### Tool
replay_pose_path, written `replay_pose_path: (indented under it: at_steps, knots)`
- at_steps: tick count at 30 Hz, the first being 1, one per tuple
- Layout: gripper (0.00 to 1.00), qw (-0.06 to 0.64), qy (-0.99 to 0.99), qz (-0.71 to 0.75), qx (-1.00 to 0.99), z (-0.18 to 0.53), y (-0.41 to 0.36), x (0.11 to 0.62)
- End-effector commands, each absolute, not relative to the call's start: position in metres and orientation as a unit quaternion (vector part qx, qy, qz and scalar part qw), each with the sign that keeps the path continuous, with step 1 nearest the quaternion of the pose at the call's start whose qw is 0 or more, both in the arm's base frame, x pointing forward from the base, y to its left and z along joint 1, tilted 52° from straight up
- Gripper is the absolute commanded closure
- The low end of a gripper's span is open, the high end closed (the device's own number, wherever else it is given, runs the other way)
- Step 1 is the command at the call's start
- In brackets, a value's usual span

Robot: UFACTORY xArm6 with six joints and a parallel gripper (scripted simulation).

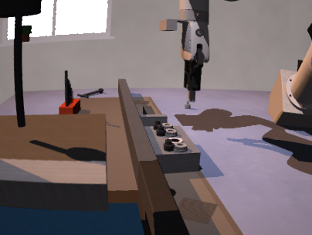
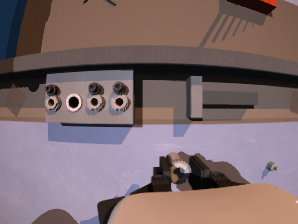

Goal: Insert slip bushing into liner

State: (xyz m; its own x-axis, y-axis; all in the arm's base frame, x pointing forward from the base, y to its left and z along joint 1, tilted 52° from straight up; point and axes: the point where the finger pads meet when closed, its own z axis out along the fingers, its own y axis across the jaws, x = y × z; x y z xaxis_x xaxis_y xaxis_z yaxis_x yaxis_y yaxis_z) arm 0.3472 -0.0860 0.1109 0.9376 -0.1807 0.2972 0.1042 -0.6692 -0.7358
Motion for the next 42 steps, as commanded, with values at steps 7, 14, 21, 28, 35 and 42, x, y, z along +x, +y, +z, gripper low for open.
replay_pose_path:
  at_steps: [7, 14, 21, 28, 35, 42]
  knots:
    - [0.74, 0.405, 0.021, -0.176, -0.897, 0.111, -0.087, 0.348]
    - [0.74, 0.405, 0.021, -0.176, -0.897, 0.111, -0.087, 0.348]
    - [0.74, 0.405, 0.021, -0.176, -0.897, 0.111, -0.087, 0.348]
    - [0.74, 0.405, 0.021, -0.176, -0.897, 0.111, -0.087, 0.348]
    - [0.74, 0.405, 0.021, -0.176, -0.897, 0.112, -0.087, 0.348]
    - [0.74, 0.405, 0.021, -0.177, -0.897, 0.125, -0.079, 0.353]
